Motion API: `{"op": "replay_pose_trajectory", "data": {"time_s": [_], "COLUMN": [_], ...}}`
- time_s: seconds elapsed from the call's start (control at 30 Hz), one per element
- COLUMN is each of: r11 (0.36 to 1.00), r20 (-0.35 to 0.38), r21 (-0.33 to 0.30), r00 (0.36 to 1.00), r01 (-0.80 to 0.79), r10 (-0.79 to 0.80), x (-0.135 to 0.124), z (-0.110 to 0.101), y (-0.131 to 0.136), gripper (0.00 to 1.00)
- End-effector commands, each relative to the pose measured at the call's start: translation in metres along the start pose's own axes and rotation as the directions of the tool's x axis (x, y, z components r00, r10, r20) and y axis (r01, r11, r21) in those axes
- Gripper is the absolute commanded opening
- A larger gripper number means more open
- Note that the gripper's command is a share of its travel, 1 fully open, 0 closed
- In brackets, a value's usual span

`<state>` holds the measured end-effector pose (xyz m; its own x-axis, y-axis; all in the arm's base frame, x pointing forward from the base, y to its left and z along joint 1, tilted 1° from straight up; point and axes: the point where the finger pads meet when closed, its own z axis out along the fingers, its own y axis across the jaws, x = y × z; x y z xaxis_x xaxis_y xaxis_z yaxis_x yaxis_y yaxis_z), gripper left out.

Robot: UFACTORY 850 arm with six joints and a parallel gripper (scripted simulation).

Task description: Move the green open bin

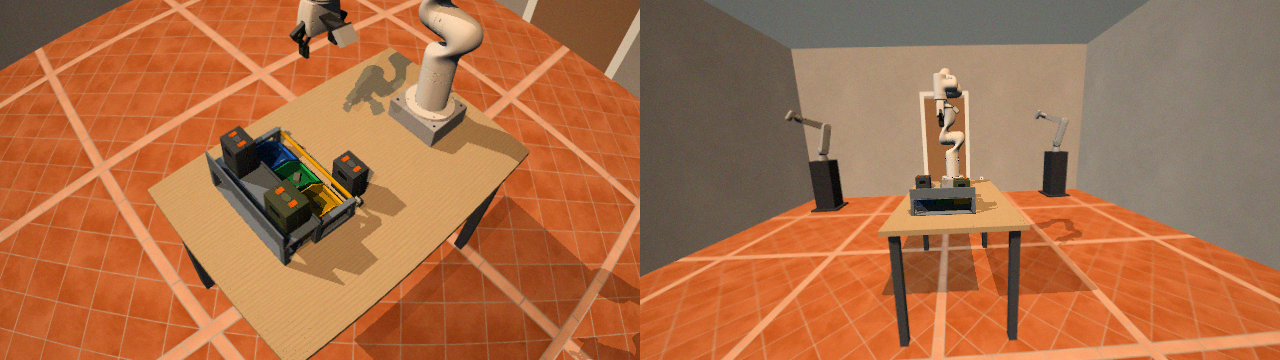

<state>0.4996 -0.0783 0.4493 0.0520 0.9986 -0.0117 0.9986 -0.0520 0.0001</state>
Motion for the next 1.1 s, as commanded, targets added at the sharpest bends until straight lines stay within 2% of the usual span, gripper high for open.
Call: {"op": "replay_pose_trajectory", "data": {"time_s": [0.0, 1.0, 1.07], "r11": [1.000, 1.000, 1.000], "r20": [0.000, 0.000, 0.000], "r21": [-0.002, -0.002, -0.002], "r00": [1.000, 1.000, 1.000], "r01": [0.000, 0.000, 0.000], "r10": [0.000, 0.000, 0.000], "x": [0.001, 0.002, 0.002], "z": [-0.001, -0.001, 0.019], "y": [-0.001, -0.003, -0.003], "gripper": [1.00, 1.00, 1.00]}}
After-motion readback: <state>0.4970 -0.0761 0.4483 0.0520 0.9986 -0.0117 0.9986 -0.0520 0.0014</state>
